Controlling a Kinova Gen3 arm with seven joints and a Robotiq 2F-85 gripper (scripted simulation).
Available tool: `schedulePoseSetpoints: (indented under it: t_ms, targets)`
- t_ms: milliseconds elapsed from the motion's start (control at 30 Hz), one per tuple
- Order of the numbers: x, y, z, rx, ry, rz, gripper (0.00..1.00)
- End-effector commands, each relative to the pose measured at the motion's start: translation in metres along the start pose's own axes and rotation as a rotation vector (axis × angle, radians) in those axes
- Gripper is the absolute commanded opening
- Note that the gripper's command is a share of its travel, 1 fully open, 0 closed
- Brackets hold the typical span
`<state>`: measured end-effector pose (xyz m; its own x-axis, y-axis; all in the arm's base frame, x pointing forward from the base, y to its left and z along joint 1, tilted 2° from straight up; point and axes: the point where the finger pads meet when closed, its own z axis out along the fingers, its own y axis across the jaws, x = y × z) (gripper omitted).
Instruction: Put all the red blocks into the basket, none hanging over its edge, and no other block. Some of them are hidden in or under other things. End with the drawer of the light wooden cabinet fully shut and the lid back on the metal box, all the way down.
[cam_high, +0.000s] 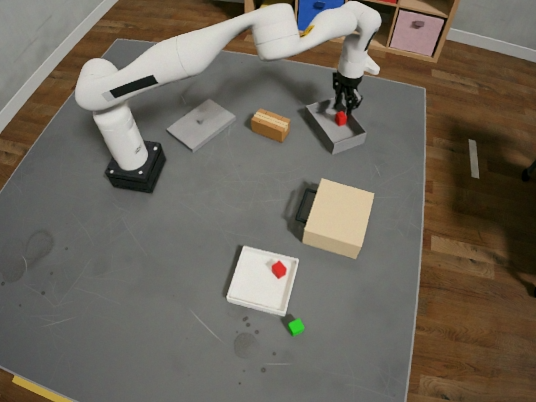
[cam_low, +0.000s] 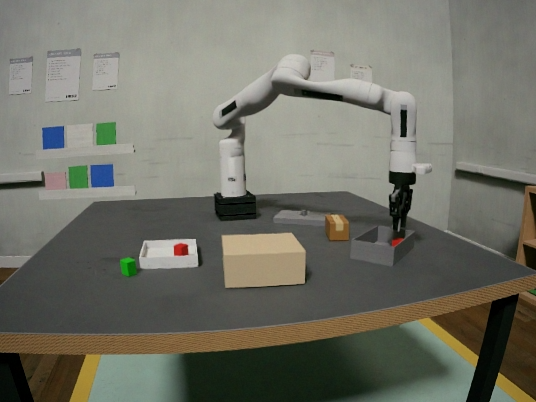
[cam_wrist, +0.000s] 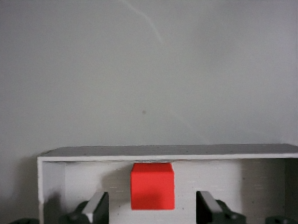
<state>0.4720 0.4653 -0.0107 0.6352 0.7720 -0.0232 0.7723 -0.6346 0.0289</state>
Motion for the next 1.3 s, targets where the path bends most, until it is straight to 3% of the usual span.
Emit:
schedulePoseSetpoints:
  t_ms: [0, 1267]
  targets:
    - [0.0009, 0.0001, 0.0058, 0.0, 0.003, 0.0, 0.59]
    - [0.0018, 0.0003, 0.0137, 0.0, 0.003, 0.0, 0.59]
